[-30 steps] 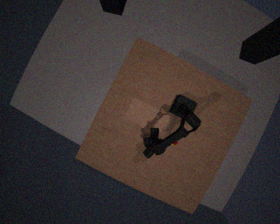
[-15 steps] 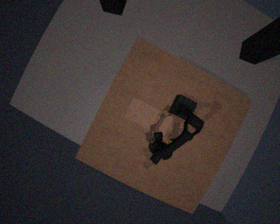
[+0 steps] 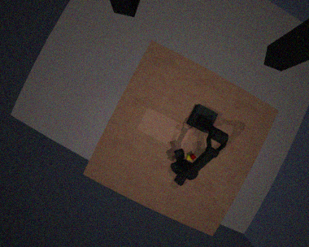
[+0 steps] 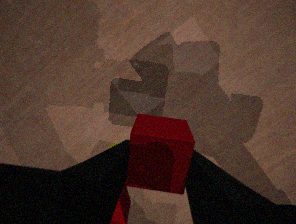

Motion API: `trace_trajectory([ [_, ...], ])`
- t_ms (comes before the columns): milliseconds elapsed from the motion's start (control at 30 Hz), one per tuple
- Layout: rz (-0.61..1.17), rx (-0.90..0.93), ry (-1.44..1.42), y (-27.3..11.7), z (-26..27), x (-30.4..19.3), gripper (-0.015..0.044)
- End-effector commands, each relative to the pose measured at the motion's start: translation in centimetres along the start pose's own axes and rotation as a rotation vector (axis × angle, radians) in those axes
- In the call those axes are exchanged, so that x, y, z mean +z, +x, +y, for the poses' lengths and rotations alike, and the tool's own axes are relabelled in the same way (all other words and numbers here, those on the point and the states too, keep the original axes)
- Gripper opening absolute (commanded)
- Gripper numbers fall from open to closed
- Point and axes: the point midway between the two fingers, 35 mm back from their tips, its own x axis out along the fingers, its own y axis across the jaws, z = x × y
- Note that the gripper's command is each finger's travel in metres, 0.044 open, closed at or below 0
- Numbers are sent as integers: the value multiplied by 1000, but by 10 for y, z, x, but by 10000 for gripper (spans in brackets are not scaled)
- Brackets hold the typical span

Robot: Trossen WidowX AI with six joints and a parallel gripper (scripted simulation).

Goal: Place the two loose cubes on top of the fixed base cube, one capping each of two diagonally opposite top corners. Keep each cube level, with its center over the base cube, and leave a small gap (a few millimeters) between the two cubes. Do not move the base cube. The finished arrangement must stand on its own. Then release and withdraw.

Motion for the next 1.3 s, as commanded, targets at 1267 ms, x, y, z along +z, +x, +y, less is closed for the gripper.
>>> trace_trajectory([
  [1267, 12, 4, -308, 34, 51, -76, 105],
])
